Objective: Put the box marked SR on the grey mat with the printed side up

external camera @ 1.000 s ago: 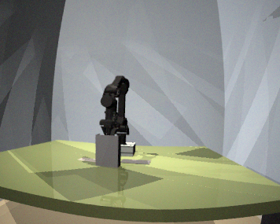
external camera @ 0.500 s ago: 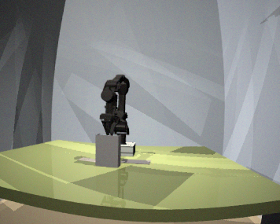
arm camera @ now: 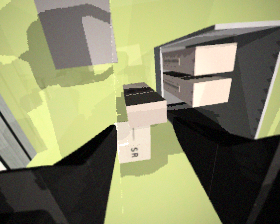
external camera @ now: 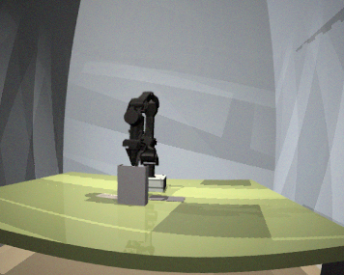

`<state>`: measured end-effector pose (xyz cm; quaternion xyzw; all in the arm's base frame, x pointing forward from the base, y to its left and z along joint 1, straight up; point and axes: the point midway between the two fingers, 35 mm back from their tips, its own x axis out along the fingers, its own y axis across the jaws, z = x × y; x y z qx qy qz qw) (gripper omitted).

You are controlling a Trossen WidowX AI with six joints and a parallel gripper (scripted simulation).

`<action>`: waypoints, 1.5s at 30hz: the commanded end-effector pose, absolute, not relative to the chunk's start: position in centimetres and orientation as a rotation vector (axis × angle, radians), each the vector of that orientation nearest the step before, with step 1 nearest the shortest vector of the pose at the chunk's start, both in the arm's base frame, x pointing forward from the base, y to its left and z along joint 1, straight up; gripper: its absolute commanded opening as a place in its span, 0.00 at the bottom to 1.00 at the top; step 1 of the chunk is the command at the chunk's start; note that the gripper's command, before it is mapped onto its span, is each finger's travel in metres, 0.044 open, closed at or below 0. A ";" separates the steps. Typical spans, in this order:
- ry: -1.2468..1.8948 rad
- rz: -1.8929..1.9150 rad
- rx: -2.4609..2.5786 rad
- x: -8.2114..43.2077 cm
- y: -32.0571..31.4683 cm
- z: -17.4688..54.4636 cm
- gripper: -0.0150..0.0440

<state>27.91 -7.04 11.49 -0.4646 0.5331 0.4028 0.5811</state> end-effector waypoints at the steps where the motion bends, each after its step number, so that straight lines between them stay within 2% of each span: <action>1: 1.244 0.939 -1.087 28.0 -7.1 11.5 0.66; 18: 1.300 1.009 -1.038 28.8 -7.3 12.4 0.66; 45: 1.300 1.009 -1.038 28.9 -7.3 8.5 0.66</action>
